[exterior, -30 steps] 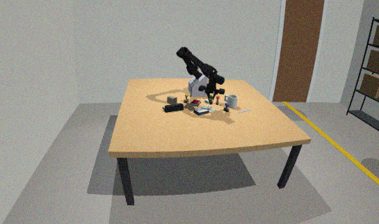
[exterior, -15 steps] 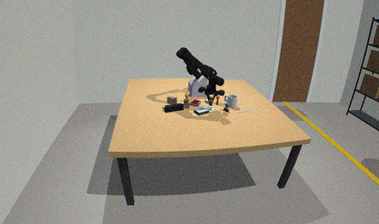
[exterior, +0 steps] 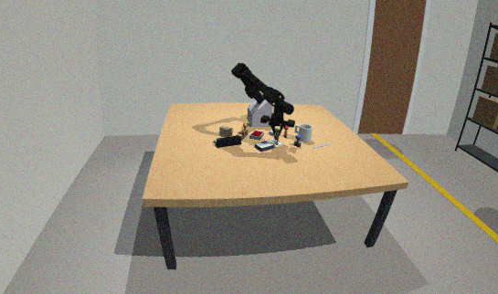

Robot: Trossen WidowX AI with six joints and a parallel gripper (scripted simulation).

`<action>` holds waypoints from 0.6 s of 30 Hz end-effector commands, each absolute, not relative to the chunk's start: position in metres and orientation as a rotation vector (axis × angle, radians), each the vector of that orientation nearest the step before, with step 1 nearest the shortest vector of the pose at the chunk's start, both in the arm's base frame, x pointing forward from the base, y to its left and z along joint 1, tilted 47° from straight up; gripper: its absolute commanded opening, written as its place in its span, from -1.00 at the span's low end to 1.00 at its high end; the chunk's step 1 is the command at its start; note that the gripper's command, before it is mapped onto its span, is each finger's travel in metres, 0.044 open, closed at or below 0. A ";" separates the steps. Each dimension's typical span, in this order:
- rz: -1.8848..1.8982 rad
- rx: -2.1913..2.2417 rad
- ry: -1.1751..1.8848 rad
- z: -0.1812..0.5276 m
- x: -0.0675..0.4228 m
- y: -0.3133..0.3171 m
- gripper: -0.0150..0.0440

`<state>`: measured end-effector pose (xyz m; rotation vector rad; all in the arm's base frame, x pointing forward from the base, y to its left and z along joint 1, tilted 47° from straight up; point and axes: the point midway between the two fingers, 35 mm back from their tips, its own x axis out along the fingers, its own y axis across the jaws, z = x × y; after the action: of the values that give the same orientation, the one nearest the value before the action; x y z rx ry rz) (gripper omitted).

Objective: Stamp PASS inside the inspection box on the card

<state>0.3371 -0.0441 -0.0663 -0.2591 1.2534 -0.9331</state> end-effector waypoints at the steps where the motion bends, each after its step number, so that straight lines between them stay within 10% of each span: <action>1: -0.933 -0.267 1.254 -0.068 0.336 -0.046 -0.49; 18: -0.933 -0.270 1.253 -0.076 0.335 -0.055 -0.49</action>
<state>0.3363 -0.0530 -0.0742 -0.2621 1.2526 -0.9329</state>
